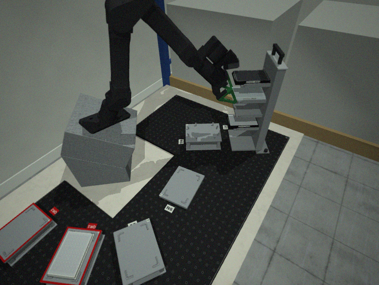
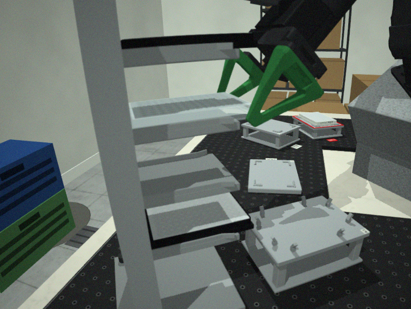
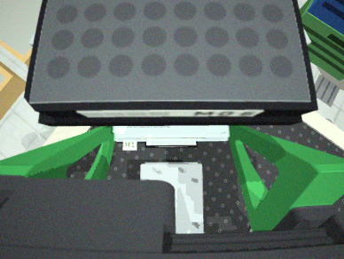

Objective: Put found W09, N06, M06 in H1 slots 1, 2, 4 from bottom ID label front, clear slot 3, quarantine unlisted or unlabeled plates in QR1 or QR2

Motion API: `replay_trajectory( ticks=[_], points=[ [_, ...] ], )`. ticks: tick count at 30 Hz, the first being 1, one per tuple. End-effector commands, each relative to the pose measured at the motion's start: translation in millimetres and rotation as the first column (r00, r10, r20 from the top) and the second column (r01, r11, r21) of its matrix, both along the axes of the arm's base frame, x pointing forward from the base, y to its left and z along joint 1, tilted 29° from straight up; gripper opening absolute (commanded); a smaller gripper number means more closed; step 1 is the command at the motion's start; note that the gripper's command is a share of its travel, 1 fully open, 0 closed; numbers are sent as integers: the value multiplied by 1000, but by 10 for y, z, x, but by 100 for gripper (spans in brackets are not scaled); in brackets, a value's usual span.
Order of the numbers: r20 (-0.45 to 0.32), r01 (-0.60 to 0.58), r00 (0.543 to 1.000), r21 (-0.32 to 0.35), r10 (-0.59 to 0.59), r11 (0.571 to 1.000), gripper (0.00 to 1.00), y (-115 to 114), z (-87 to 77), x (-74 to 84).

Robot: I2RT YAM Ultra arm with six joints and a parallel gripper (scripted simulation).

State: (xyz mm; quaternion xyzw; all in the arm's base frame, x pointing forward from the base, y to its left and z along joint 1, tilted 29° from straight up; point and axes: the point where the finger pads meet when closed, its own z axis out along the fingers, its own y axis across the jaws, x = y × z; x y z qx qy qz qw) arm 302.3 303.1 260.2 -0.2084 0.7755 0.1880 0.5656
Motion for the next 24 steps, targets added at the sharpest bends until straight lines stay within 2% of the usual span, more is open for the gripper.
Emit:
replay_trajectory(
  ticks=[1, 23, 24],
  points=[
    [28, -5, 1000, 31, 4, 1000, 100, -1, 242, -3],
    [28, -5, 1000, 31, 4, 1000, 100, -1, 242, -3],
    [28, -5, 1000, 31, 4, 1000, 86, -1, 242, -3]
  ],
)
